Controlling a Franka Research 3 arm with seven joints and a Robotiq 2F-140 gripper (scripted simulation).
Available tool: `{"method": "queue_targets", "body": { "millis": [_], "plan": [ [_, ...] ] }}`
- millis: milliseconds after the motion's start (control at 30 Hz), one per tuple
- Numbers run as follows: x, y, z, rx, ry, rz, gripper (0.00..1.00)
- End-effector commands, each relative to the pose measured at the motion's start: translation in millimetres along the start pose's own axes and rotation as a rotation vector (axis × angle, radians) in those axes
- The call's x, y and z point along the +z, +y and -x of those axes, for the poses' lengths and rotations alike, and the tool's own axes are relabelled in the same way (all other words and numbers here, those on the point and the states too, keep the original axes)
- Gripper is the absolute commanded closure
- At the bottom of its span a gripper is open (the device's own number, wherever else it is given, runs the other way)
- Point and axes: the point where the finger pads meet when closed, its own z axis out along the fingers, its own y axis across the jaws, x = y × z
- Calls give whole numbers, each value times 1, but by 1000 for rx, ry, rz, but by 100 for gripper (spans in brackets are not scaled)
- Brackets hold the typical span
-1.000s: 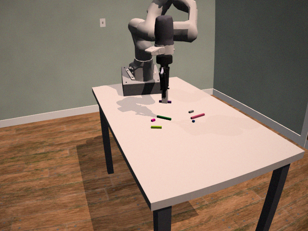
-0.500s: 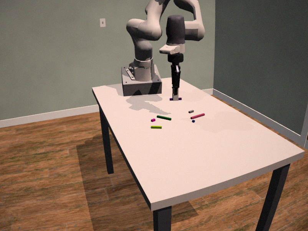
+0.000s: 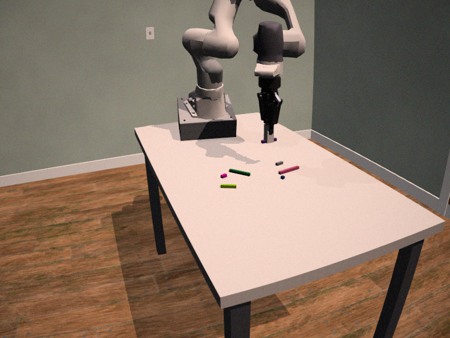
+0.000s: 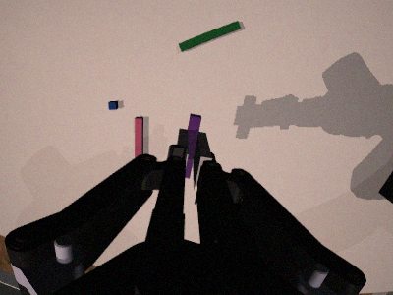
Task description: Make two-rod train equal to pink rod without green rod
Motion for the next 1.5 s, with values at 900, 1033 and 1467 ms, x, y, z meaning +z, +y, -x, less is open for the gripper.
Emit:
{"method": "queue_targets", "body": {
  "millis": [900, 1033, 1467],
  "plan": [
    [25, 1, 9, -172, 4, -16, 97],
    [45, 1, 9, -172, 4, -16, 97],
    [83, -1, 8, -172, 4, -16, 97]
  ]
}}
